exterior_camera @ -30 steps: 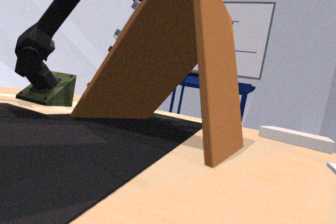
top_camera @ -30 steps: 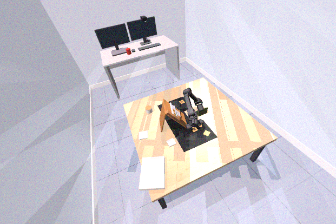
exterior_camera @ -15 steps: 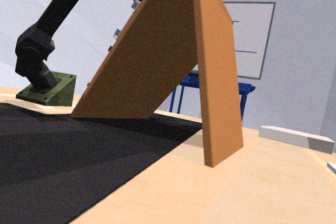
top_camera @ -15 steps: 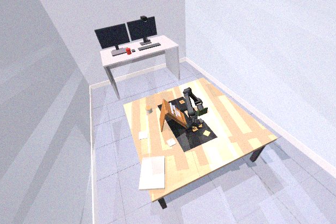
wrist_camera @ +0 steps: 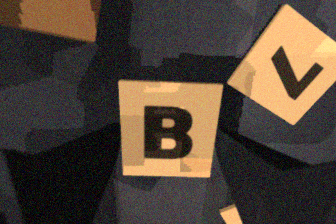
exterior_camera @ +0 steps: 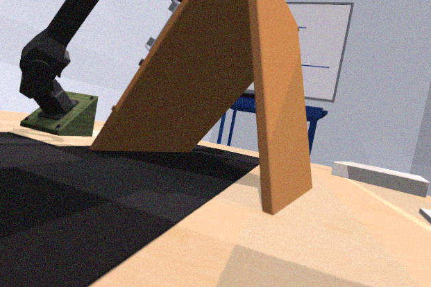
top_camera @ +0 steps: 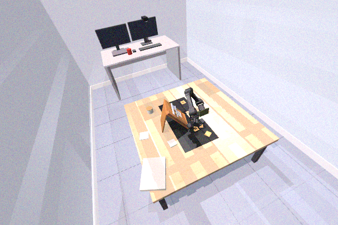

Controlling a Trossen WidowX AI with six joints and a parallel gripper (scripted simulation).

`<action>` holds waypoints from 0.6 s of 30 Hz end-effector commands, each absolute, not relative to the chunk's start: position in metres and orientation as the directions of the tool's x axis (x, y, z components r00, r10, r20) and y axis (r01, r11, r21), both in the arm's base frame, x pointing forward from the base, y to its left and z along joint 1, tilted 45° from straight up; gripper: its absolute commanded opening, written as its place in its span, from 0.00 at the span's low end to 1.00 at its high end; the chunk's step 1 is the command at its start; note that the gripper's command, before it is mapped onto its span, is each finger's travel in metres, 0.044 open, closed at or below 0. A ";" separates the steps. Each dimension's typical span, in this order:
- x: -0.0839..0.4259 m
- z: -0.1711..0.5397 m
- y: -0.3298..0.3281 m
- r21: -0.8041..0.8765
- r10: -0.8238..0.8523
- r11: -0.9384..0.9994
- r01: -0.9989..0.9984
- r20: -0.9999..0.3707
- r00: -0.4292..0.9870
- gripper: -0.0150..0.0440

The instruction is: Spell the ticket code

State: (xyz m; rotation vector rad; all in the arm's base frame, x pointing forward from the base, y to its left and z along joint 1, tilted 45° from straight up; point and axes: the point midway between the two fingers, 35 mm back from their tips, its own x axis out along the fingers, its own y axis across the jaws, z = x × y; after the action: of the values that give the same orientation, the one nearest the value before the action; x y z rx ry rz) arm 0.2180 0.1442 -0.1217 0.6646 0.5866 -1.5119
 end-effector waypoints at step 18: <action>0.247 -0.065 0.166 -0.039 -0.578 0.292 0.955 -0.803 0.144 0.25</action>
State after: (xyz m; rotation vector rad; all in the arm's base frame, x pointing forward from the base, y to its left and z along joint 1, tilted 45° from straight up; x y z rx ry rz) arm 0.2421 0.1633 -0.0757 0.5836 0.8033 -1.2510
